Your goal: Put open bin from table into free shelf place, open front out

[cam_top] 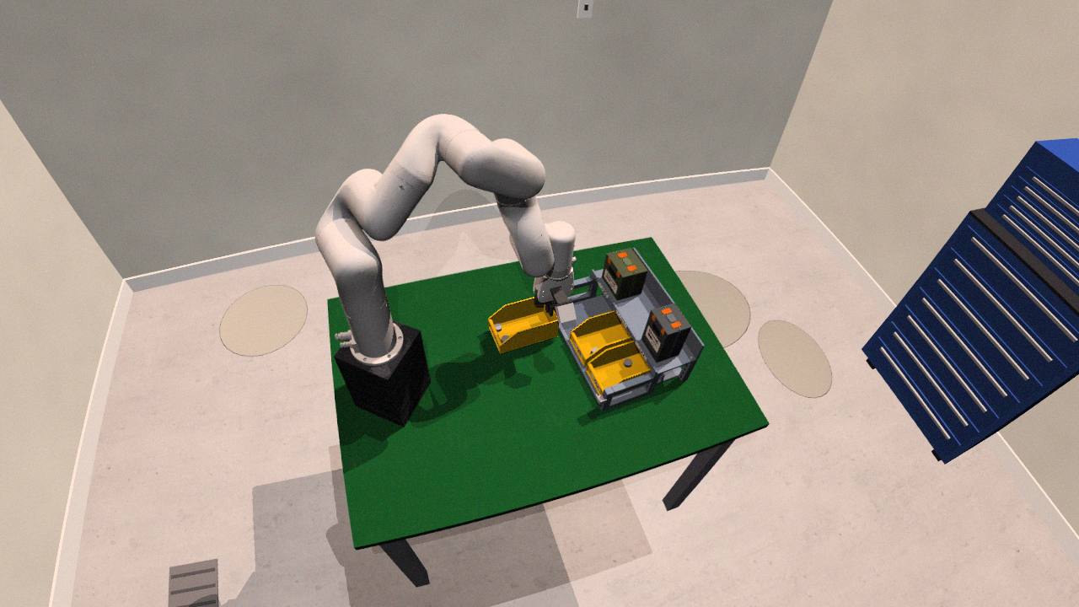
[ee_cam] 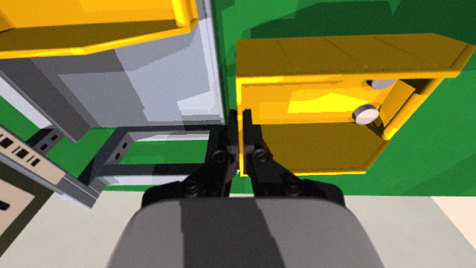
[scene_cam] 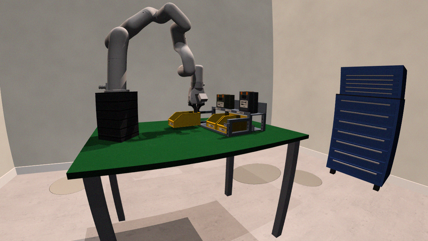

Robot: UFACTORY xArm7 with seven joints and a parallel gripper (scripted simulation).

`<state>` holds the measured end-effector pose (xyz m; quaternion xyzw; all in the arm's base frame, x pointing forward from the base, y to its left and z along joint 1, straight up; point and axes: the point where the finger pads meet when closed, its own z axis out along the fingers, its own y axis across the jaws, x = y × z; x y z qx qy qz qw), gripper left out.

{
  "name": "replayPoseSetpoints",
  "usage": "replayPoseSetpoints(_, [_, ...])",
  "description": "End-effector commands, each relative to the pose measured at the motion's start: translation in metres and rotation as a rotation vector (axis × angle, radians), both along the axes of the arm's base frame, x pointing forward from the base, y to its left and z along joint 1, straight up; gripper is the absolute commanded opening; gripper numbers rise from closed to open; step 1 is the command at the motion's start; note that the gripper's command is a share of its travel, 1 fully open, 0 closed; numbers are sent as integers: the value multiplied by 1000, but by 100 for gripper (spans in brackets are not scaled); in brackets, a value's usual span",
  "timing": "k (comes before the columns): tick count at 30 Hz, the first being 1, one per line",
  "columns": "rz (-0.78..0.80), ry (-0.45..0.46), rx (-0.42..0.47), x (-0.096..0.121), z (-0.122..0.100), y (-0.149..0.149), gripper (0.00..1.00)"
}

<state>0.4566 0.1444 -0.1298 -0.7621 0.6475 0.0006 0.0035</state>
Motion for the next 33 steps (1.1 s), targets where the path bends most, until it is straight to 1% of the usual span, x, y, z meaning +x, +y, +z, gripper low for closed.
replayPoseSetpoints(1, [0,-4,1,2,2,1,0])
replayPoseSetpoints(4, [0,-4,1,2,2,1,0])
replayPoseSetpoints(9, [0,-5,1,12,2,2,0])
replayPoseSetpoints(21, [0,-5,1,12,2,2,0])
replayPoseSetpoints(26, [0,-5,1,21,2,4,0])
replayPoseSetpoints(33, [0,-5,1,21,2,4,0])
